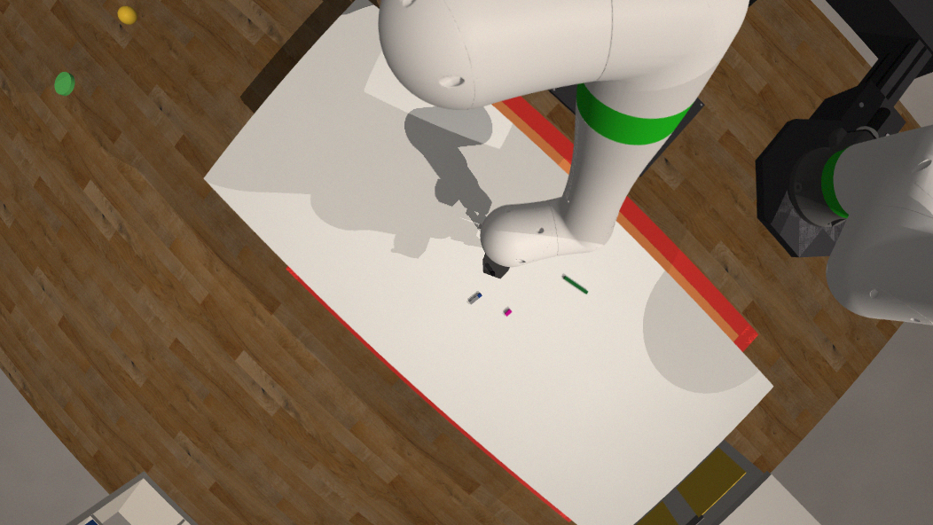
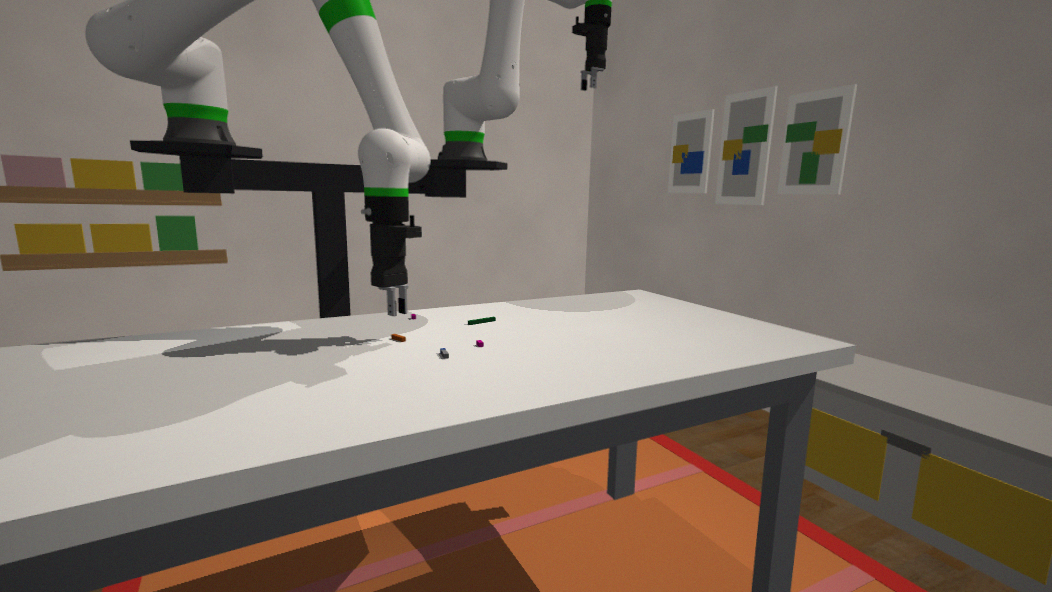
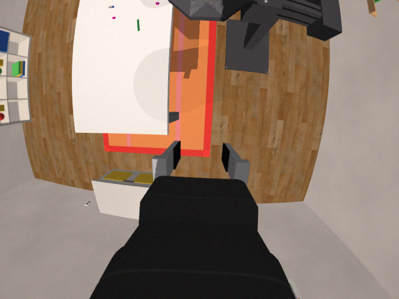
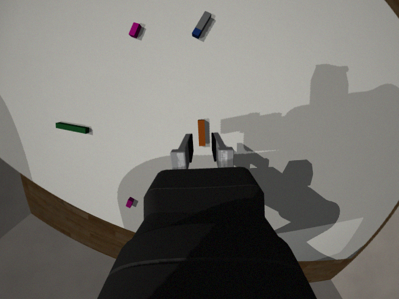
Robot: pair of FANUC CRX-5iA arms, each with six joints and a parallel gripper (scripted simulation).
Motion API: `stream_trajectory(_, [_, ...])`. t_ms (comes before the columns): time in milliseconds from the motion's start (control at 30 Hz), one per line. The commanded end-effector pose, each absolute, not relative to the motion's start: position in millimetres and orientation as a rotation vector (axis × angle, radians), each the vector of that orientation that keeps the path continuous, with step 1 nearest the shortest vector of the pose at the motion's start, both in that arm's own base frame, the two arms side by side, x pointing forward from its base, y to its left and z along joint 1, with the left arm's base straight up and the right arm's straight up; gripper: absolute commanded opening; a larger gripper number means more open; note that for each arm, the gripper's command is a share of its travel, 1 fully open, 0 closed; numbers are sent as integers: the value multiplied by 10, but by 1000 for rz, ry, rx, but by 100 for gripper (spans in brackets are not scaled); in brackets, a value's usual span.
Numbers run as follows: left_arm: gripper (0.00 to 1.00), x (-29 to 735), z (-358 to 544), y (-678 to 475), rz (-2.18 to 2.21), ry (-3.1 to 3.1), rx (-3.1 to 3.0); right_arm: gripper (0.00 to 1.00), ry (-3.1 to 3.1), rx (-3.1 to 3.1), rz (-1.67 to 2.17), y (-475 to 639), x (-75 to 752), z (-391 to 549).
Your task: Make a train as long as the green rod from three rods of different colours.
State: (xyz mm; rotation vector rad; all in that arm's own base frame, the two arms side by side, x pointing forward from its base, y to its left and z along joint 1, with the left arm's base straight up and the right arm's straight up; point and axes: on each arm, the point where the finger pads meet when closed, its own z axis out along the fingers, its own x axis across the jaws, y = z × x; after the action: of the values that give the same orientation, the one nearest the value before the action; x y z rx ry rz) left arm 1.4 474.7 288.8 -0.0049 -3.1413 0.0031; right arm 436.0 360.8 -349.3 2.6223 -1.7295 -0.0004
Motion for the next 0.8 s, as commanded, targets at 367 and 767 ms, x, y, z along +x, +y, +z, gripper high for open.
stream_trajectory(367, [100,15,2897,4750,0,-3142,-5,54,-1730,2624,0,3618,4363,-3681])
stream_trajectory(767, [100,15,2897,4750,0,-3142,-5,54,-1730,2624,0,3620,4361,-3824])
